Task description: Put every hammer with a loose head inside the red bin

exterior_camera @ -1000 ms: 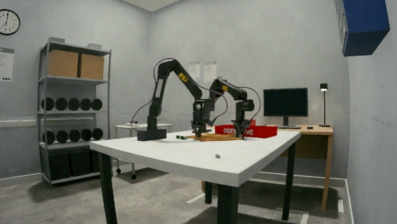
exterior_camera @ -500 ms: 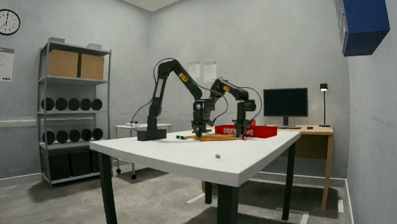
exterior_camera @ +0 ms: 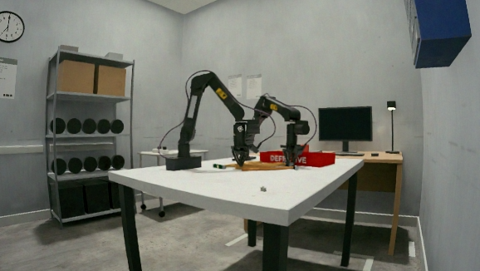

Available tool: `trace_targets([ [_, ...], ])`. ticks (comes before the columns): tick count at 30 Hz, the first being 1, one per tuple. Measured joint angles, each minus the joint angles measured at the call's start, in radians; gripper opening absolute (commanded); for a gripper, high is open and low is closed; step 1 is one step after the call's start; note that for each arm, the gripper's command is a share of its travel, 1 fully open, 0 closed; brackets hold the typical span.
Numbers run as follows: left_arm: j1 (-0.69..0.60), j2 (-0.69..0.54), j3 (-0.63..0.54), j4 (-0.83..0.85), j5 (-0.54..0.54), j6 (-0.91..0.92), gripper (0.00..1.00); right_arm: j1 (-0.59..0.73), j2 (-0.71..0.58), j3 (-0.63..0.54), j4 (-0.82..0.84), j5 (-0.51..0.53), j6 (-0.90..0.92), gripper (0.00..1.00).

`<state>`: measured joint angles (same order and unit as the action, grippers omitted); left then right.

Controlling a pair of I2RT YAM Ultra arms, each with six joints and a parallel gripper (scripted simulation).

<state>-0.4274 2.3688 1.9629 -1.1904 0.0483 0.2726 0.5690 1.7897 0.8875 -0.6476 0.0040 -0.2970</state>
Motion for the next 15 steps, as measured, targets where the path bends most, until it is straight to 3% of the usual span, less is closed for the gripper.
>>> trace_targets([
  [15, 0.000, -0.012, 0.000, -0.002, 0.002, 0.001, 0.45, 0.000, 0.000, 0.000, 0.000, 0.000, 0.000, 0.25],
])
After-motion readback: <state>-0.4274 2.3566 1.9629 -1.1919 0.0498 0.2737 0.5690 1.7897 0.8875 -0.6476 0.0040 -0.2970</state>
